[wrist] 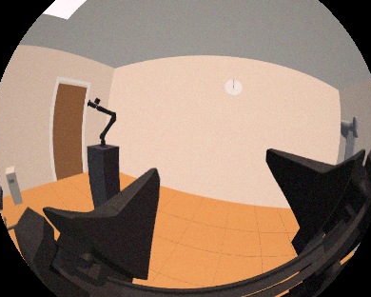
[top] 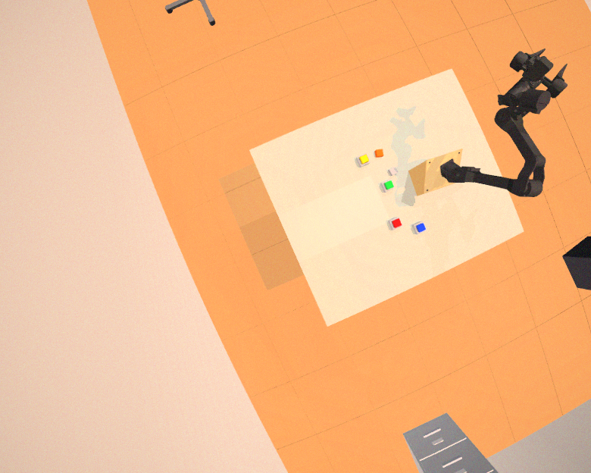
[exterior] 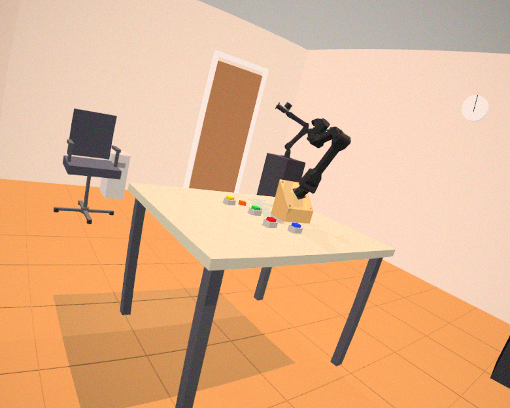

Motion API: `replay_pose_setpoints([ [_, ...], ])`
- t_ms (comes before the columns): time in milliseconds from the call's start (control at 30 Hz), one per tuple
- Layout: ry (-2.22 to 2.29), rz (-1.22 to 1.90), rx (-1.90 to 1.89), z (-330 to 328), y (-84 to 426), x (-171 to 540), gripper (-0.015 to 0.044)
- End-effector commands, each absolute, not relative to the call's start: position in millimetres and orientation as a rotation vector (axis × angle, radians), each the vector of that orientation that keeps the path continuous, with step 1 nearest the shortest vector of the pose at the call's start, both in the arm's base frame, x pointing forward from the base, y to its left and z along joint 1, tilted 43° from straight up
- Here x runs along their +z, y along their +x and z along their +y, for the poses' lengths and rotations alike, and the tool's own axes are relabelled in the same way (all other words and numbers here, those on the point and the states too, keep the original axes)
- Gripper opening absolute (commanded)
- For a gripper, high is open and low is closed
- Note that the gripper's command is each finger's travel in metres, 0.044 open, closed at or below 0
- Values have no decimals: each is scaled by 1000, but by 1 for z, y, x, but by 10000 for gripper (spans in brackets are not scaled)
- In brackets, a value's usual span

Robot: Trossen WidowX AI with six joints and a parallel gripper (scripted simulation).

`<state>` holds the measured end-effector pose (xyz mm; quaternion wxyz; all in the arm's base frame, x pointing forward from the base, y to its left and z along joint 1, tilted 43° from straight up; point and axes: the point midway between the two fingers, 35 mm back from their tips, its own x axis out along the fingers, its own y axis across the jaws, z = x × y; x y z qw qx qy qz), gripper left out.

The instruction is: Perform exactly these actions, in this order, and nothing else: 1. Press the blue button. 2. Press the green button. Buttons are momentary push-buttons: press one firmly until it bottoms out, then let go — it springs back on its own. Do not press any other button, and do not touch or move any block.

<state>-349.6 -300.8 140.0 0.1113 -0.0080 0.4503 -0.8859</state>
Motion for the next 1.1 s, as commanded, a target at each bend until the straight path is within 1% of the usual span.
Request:
replay_pose_setpoints([
  [0, -76, 1190, -2403, -356, -295, 143, 400],
  [133, -92, 1084, -2189, -399, -230, 140, 400],
  [267, -85, 990, -1971, -427, -158, 137, 400],
  [400, -58, 912, -1748, -440, -80, 133, 400],
  [533, -14, 850, -1521, -435, -1, 129, 400],
  [667, 43, 806, -1295, -413, 74, 126, 400],
  [800, 112, 783, -1067, -375, 142, 124, 400],
  [933, 191, 780, -837, -322, 200, 123, 400],
  [1067, 277, 802, -609, -257, 244, 124, 400],
])
